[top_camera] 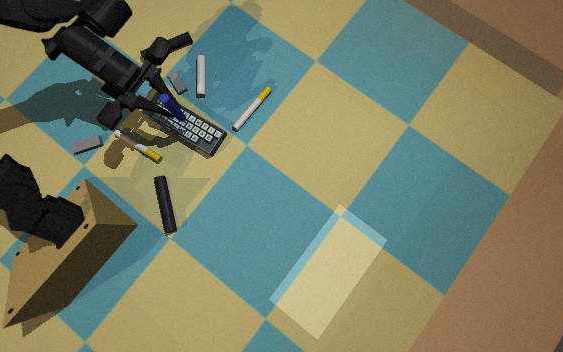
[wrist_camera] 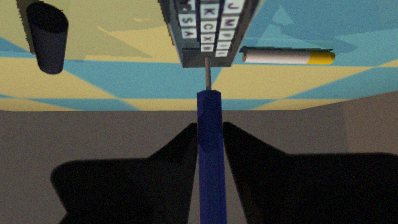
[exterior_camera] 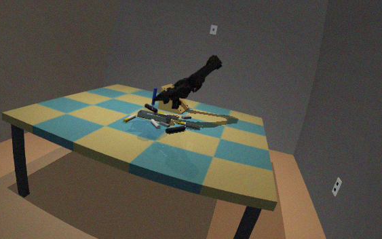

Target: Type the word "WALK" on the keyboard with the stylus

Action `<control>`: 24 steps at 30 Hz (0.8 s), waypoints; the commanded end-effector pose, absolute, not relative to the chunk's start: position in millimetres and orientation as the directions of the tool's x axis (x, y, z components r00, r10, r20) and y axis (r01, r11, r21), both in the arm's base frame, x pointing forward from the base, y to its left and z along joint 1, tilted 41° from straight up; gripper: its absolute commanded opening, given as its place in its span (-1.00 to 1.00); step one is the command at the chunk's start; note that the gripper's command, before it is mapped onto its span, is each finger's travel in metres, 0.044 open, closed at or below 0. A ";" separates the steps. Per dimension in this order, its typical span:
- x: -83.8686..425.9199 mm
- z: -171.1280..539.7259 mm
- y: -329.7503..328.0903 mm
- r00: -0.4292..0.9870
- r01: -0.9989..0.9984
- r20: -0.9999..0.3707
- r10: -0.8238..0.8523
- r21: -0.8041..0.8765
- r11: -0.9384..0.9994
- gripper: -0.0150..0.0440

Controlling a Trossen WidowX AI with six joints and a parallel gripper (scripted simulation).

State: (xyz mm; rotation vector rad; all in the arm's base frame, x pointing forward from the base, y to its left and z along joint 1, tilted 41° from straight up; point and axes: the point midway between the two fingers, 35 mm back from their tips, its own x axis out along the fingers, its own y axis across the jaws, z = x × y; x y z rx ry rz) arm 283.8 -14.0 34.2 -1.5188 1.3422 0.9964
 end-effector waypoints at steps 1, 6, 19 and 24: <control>283.1 40.4 -12.5 0.110 -0.994 -0.941 -0.320 -0.099 -0.051 -0.49; 283.2 33.0 -6.2 0.110 -0.994 -0.941 -0.320 -0.099 -0.051 -0.49; 283.8 22.7 0.5 0.110 -0.994 -0.941 -0.319 -0.099 -0.051 -0.22; 283.8 22.1 1.0 0.110 -0.994 -0.941 -0.319 -0.099 -0.051 -0.22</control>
